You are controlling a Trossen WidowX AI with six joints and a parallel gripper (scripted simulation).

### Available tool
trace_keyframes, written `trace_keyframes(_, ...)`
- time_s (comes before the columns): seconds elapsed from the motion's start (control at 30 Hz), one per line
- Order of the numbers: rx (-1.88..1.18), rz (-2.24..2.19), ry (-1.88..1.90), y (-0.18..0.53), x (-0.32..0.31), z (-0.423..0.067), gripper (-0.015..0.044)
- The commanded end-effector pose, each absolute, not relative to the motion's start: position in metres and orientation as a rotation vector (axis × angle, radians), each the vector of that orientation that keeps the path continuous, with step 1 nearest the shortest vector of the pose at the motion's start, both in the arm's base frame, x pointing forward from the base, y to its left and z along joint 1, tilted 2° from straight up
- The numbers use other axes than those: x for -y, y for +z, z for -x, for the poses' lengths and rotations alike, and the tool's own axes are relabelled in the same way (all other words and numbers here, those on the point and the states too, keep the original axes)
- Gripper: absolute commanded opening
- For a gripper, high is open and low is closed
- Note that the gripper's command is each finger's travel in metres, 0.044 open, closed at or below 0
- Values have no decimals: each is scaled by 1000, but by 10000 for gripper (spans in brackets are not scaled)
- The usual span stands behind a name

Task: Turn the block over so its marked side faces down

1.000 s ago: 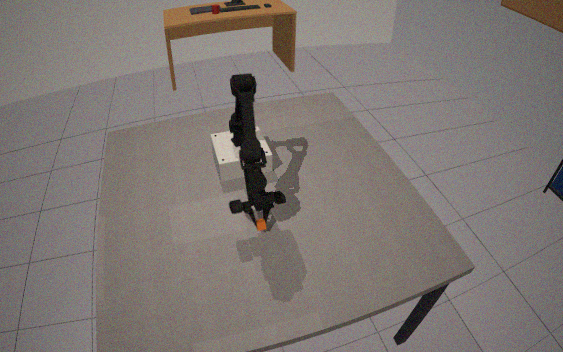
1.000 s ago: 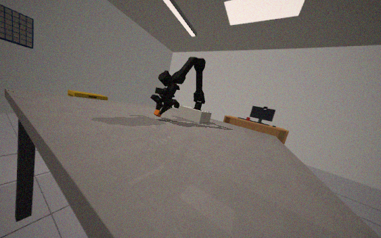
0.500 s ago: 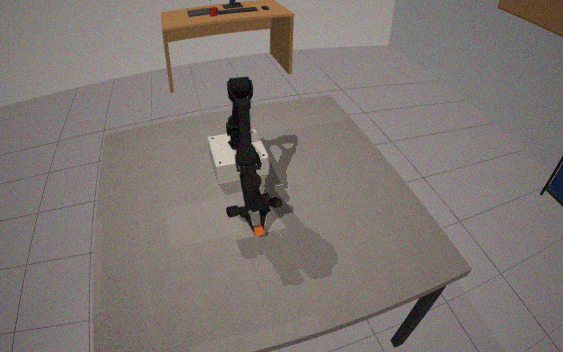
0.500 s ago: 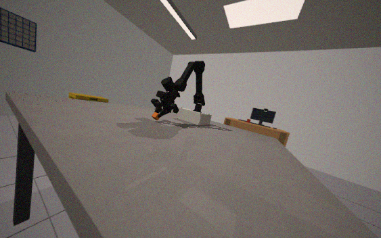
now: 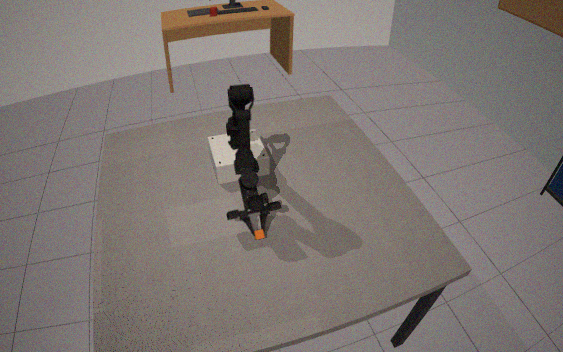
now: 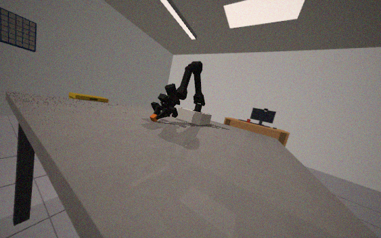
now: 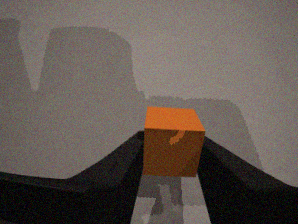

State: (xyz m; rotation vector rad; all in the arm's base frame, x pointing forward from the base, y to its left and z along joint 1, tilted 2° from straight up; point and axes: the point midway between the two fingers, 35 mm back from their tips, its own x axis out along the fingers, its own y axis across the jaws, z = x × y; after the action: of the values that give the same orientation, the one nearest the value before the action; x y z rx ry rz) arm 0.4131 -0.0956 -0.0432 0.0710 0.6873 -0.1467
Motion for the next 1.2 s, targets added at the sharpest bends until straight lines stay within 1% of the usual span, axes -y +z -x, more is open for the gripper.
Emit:
trace_keyframes(0.0, -648, -74, -144, -48, 94, -408, 0)
trace_keyframes(0.33, -507, -62, -145, -45, 91, -398, 0)
trace_keyframes(0.93, -478, -60, -146, -42, 91, -398, 0)
trace_keyframes(1.17, -478, -60, -146, -42, 91, -398, 184)
